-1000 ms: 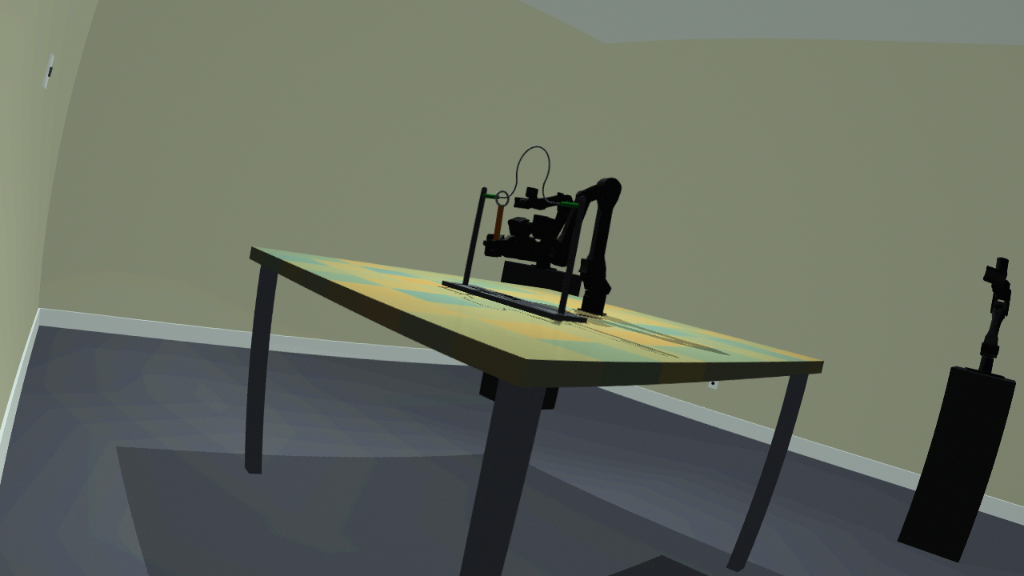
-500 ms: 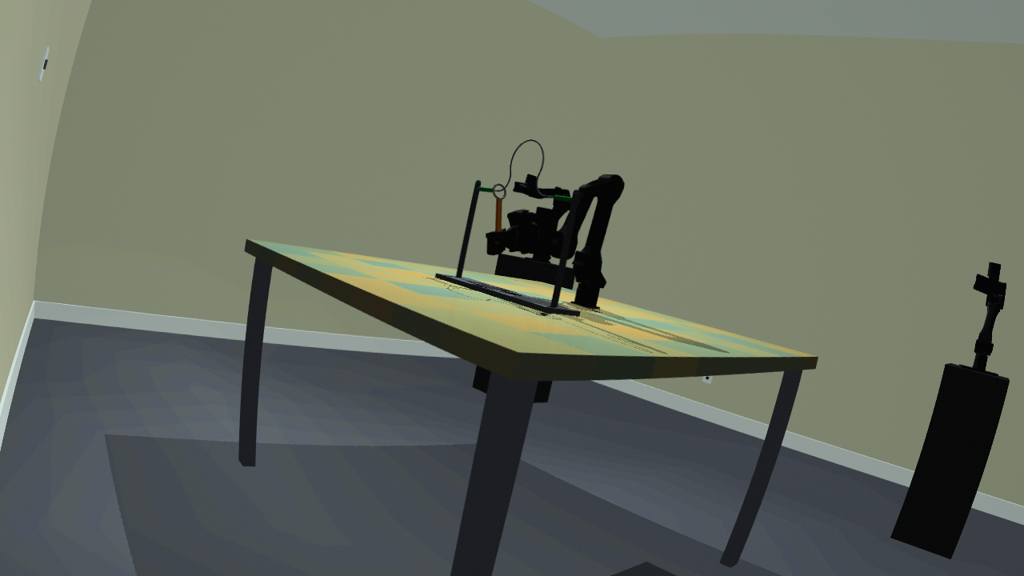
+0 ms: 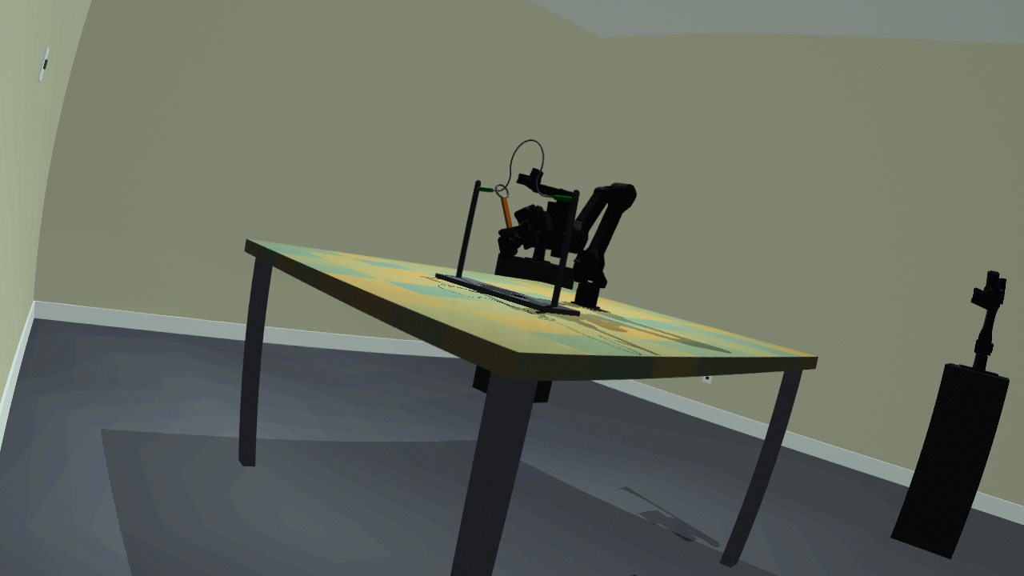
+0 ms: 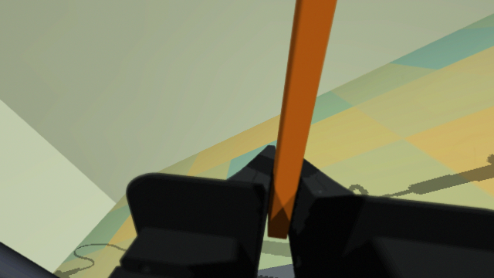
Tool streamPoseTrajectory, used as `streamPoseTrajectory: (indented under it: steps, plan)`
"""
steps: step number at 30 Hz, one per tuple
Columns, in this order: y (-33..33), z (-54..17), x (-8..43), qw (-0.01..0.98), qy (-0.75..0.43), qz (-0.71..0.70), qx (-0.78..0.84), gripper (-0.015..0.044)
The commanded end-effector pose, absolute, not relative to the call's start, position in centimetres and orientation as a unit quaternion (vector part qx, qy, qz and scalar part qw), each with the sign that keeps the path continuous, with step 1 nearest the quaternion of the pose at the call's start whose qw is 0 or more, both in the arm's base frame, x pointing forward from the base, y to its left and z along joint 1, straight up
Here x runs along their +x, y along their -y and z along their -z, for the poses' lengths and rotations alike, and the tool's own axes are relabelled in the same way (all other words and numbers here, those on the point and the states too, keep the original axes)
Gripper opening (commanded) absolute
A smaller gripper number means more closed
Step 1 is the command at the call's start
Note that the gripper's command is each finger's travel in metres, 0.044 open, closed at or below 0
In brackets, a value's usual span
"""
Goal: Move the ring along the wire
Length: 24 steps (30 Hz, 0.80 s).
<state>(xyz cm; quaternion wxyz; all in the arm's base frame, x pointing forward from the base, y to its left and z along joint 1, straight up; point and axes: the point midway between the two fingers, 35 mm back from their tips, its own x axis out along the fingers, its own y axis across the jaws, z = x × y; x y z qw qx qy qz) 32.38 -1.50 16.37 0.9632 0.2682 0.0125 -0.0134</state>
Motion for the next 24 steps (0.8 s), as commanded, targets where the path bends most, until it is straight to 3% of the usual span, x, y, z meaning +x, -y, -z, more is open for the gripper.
streamPoseTrajectory:
  steps: [1, 24]
  plan:
    - [0.6, -17.6, 32.0, 0.954, -0.018, 0.006, 0.300, -0.0150]
    - [-3.2, -22.2, 28.9, 0.874, -0.127, -0.059, 0.465, -0.0150]
